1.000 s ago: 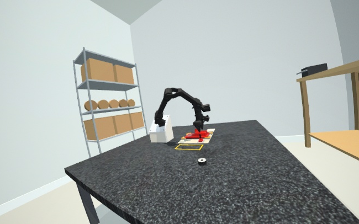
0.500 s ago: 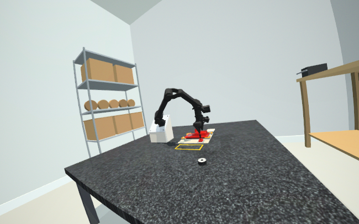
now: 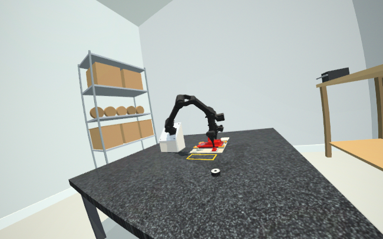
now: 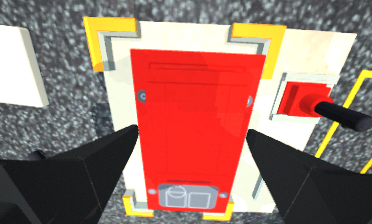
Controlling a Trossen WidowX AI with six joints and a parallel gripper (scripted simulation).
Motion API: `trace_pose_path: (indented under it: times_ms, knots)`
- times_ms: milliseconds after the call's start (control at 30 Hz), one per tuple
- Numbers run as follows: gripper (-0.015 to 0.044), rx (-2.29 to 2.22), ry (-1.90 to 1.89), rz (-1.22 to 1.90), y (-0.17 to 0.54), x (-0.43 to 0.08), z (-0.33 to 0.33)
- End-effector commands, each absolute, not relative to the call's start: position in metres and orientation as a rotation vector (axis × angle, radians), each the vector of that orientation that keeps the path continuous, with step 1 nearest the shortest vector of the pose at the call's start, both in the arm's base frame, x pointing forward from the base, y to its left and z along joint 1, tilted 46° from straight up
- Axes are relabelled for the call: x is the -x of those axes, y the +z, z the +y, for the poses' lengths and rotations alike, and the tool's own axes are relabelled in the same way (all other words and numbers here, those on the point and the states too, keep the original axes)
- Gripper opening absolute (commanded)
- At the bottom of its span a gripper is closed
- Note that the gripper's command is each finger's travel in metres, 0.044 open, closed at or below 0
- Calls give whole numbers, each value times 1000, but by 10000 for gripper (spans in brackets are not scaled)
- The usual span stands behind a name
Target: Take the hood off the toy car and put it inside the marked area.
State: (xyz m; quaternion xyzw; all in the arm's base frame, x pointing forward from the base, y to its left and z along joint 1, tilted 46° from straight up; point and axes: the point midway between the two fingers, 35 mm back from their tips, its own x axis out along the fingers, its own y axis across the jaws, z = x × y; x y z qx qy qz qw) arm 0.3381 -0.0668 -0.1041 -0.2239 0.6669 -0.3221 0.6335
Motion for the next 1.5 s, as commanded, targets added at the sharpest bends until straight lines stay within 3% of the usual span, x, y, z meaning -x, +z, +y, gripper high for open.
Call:
trace_pose_path:
  times_ms: [0,433,533,867,1233,1467]
  knots:
    - [440,520,-737,1523,-105,-338,-69]
    - [440,520,-738,1523,-109,-337,-73]
    - [361,512,-737,1525,-109,-337,-72]
    - [295,512,-737,1525,-109,-337,-72]
    - [6,512,-736,1525,-105,-338,-68]
    - [0,512,-736,1525,-102,-339,-65]
